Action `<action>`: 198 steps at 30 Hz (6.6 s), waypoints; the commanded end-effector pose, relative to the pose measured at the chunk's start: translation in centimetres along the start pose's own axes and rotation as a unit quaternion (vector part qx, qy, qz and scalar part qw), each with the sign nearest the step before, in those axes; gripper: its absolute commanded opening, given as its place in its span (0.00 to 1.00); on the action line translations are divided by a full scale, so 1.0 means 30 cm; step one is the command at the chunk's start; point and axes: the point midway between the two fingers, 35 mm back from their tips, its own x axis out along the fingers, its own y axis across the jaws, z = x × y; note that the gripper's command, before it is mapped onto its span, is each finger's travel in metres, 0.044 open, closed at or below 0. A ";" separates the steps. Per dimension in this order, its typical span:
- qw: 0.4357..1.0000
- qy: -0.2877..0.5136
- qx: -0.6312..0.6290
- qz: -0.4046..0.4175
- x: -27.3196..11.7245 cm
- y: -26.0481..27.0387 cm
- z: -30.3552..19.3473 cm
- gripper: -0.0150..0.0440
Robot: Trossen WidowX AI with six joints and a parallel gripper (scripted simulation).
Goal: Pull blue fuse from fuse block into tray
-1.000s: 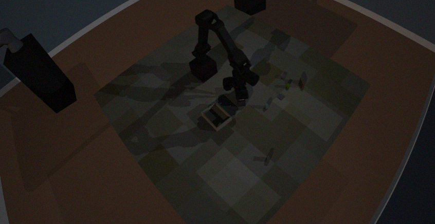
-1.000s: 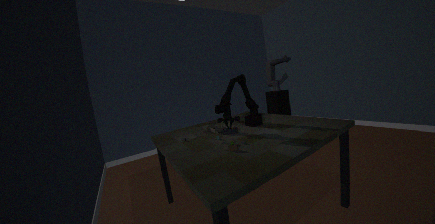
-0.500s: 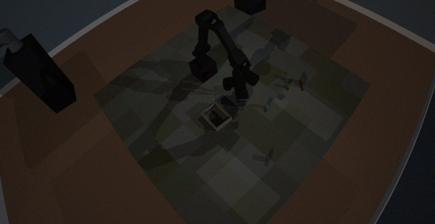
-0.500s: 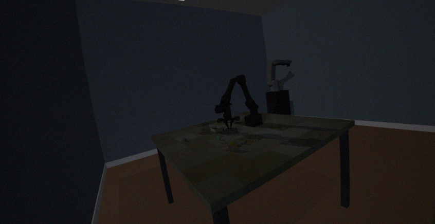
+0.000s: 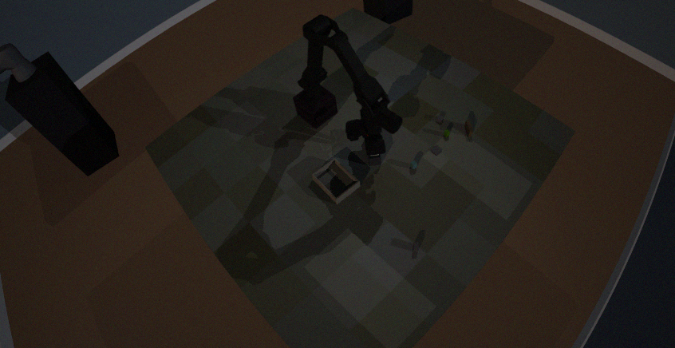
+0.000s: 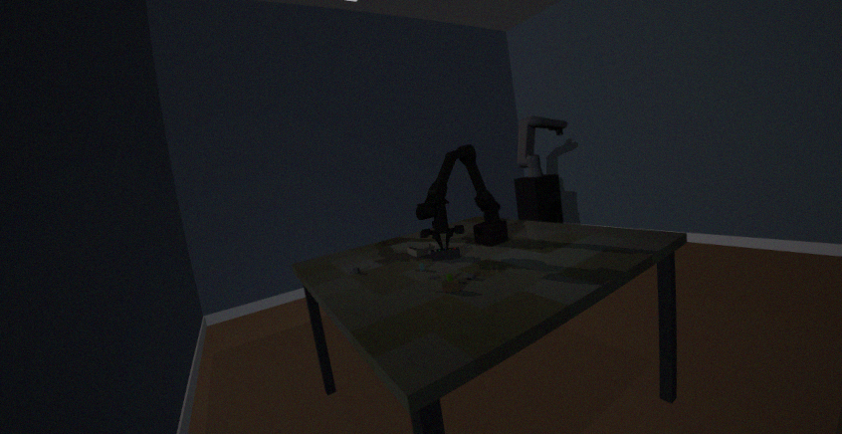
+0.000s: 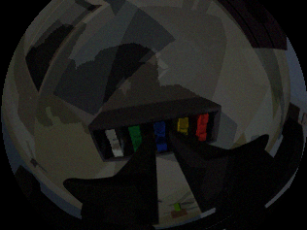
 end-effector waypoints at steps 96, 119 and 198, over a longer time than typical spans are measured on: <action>1.000 0.000 0.000 0.000 -0.010 0.000 0.000 0.25; 1.000 -0.001 0.000 0.000 -0.048 0.002 -0.001 0.25; 1.000 -0.003 0.000 0.001 -0.202 0.051 0.036 0.25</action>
